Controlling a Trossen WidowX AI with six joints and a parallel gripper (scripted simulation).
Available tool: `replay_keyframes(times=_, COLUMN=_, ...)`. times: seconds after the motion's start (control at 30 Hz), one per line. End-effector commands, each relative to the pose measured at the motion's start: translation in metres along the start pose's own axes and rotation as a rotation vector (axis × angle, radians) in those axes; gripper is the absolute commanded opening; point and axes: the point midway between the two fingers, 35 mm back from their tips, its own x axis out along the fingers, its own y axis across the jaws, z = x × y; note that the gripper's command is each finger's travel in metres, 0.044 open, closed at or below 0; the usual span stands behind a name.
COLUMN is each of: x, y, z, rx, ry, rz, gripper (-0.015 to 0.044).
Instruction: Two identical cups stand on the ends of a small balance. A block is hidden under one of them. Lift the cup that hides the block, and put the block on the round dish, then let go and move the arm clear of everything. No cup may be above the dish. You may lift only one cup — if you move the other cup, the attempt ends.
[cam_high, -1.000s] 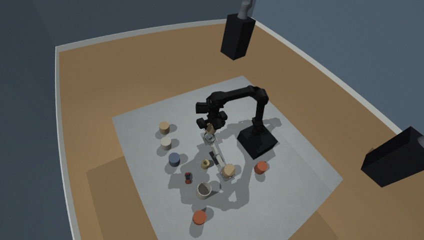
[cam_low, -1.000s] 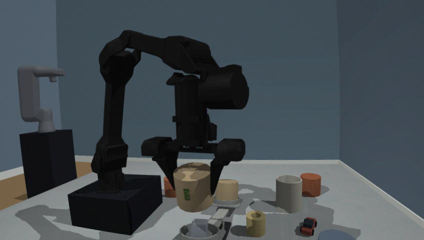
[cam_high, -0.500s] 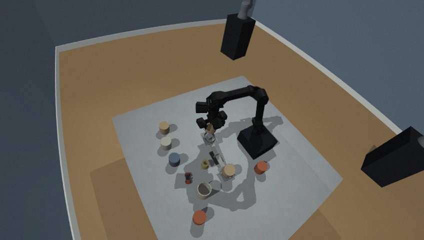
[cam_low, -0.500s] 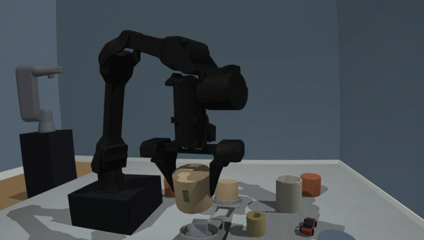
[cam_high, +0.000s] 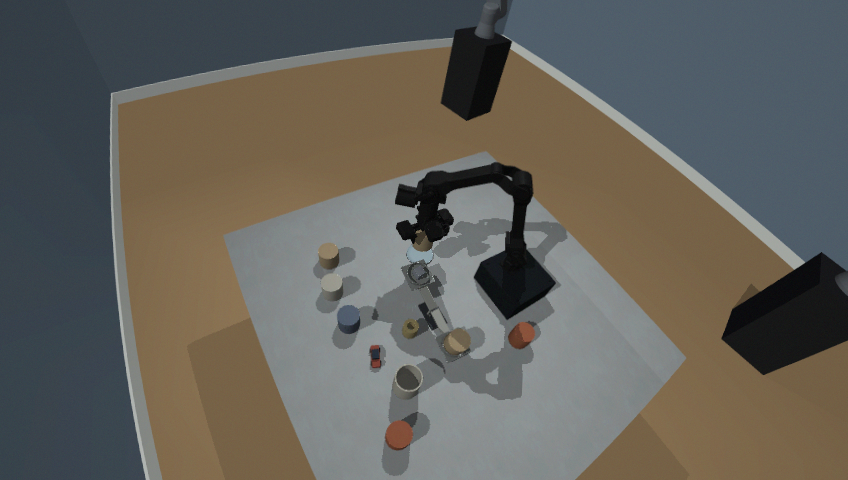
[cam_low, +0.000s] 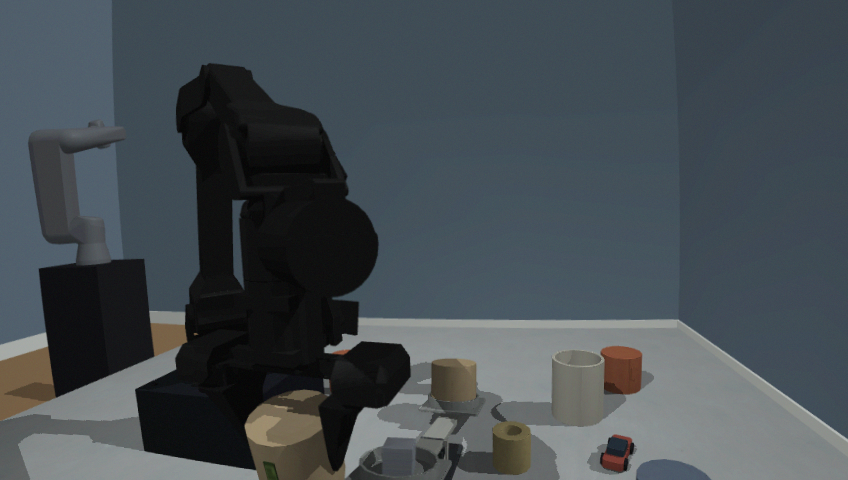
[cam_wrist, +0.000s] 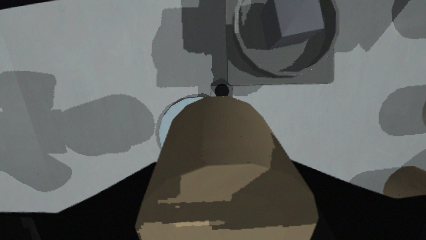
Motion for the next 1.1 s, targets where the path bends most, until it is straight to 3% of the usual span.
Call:
replay_keyframes(times=0.0, x=0.009, y=0.021, z=-0.018, rx=-0.002, ry=0.007, rz=-0.001, gripper=0.0000)
replay_keyframes(times=0.57, x=0.051, y=0.117, z=-0.072, rx=-0.006, ry=0.021, rz=0.002, gripper=0.0000)
replay_keyframes(times=1.07, x=0.092, y=0.121, z=-0.073, rx=-0.006, ry=0.021, rz=0.003, gripper=0.0000)
